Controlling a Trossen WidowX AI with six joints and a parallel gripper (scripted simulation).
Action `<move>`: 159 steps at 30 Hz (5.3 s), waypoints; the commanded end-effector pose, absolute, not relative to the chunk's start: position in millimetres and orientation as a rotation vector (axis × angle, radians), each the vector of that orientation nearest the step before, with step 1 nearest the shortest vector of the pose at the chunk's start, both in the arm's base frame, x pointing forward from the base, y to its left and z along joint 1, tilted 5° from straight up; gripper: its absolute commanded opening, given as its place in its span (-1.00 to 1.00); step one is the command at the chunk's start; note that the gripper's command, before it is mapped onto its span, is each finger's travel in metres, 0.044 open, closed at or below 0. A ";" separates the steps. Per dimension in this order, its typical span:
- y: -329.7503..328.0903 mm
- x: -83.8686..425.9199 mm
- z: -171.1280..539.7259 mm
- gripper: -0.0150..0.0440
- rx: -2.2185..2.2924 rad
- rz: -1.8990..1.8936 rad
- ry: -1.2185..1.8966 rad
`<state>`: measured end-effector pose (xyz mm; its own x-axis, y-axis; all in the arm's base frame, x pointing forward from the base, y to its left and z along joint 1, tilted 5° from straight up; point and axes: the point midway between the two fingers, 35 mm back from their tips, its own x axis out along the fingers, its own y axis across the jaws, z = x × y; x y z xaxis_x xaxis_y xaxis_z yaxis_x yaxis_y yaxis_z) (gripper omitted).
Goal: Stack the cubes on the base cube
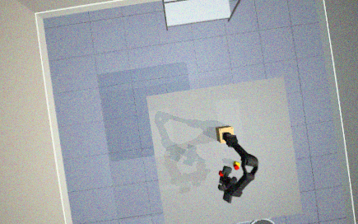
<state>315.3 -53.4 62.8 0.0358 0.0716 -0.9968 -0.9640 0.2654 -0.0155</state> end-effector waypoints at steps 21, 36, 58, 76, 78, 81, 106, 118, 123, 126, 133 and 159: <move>1.8 314.2 66.0 -0.14 -0.469 0.560 1.451; 36.2 309.3 67.9 -0.14 -0.140 0.250 1.518; 84.8 295.3 70.4 -0.14 0.346 -0.212 1.533; 121.9 278.3 72.4 -0.14 0.739 -0.592 1.471; 125.8 276.2 72.6 -0.14 0.783 -0.634 1.460; 131.7 272.8 72.9 -0.14 0.848 -0.697 1.442; 144.1 266.4 43.2 -0.14 0.952 -0.800 1.409; 146.5 268.3 23.8 -0.14 0.948 -0.796 1.411; 147.4 268.7 14.8 -0.14 0.946 -0.794 1.411; 147.4 268.7 14.8 -0.14 0.946 -0.794 1.411; 147.4 268.7 14.8 -0.14 0.946 -0.794 1.411; 147.5 268.8 13.4 -0.14 0.944 -0.792 1.412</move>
<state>269.0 148.1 14.6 0.0314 0.0939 -0.9951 0.8955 0.4397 0.0698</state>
